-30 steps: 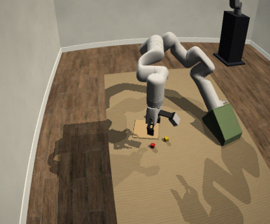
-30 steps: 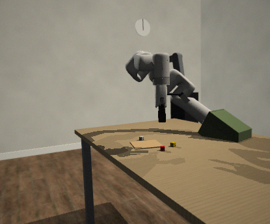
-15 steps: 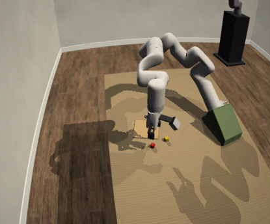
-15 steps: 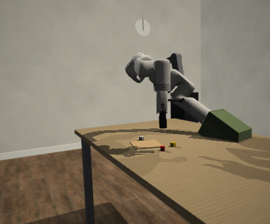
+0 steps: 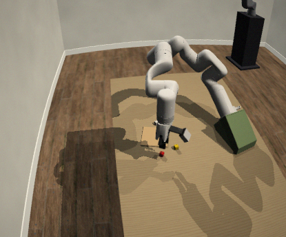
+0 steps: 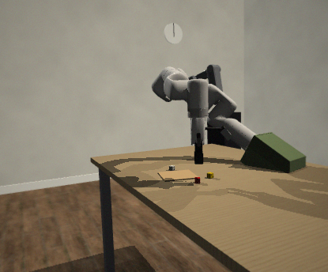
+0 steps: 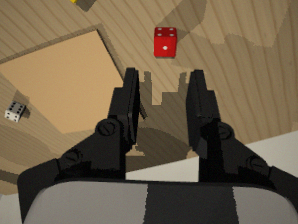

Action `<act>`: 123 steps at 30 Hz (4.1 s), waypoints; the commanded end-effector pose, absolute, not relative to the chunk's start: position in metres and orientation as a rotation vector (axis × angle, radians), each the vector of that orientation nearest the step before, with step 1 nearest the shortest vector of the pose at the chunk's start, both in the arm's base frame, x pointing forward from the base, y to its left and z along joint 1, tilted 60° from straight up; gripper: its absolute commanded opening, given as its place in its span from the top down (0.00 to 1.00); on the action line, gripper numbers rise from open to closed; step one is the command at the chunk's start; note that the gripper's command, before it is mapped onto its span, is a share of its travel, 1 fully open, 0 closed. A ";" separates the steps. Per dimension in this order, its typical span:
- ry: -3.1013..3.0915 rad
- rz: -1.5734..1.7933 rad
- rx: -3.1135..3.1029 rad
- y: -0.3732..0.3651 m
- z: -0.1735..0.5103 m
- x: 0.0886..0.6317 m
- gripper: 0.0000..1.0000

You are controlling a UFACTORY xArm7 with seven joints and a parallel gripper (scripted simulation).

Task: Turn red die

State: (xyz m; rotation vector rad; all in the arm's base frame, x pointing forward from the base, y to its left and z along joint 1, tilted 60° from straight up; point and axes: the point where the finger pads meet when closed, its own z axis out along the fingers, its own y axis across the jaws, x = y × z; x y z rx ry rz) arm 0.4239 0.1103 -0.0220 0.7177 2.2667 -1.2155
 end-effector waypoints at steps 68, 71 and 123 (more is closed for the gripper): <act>2.269 -1.210 0.715 0.075 -0.044 0.431 0.64; 2.269 -1.210 0.715 0.073 -0.045 0.431 0.64; 2.269 -1.210 0.715 0.068 -0.048 0.432 0.64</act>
